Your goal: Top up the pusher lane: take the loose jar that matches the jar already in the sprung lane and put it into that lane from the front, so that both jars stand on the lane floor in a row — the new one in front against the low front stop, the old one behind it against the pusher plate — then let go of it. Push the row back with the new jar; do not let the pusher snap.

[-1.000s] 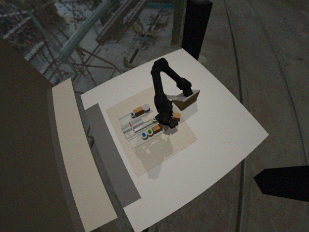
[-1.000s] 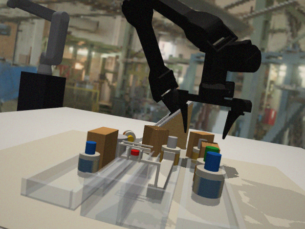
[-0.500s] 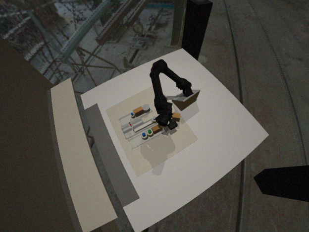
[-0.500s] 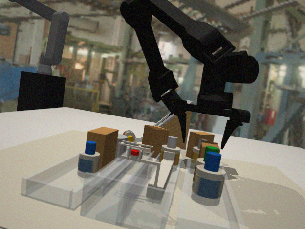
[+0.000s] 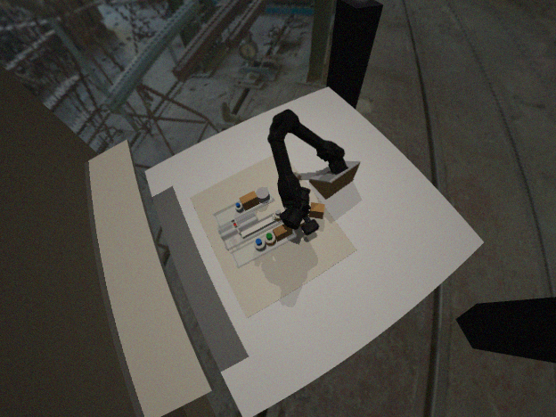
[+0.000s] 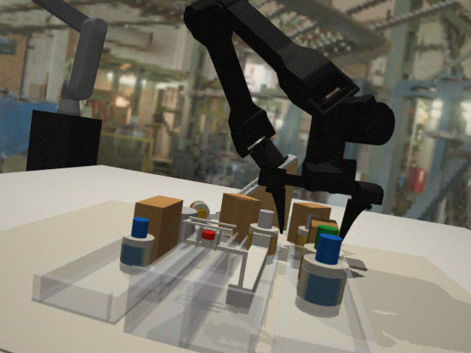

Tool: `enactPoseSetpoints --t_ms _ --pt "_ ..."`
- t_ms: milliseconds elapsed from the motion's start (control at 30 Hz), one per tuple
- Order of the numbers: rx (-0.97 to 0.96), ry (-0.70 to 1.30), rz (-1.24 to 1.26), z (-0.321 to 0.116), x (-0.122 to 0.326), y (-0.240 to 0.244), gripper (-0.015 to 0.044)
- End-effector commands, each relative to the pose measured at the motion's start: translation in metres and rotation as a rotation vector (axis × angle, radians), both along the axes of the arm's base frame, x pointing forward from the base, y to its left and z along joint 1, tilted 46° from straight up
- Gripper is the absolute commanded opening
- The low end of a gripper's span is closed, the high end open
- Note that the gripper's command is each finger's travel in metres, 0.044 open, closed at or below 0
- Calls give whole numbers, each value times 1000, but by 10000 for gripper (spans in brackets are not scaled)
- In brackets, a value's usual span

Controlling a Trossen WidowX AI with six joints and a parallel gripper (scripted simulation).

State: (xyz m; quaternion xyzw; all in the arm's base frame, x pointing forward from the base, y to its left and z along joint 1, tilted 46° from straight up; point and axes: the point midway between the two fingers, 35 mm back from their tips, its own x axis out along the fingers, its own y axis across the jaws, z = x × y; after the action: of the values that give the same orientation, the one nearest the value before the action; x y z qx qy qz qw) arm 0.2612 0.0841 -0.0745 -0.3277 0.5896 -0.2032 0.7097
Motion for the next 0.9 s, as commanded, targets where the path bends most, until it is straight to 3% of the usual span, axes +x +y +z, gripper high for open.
enactPoseSetpoints --t_ms 0,267,500,667,867 --pt "-8 3 5 -3 0 -3 387" --pt "-8 3 5 -3 0 -3 177" --pt "-8 3 5 -3 0 -3 131" --pt "-5 9 8 2 0 4 0" --pt "1 16 10 25 -5 31 0"
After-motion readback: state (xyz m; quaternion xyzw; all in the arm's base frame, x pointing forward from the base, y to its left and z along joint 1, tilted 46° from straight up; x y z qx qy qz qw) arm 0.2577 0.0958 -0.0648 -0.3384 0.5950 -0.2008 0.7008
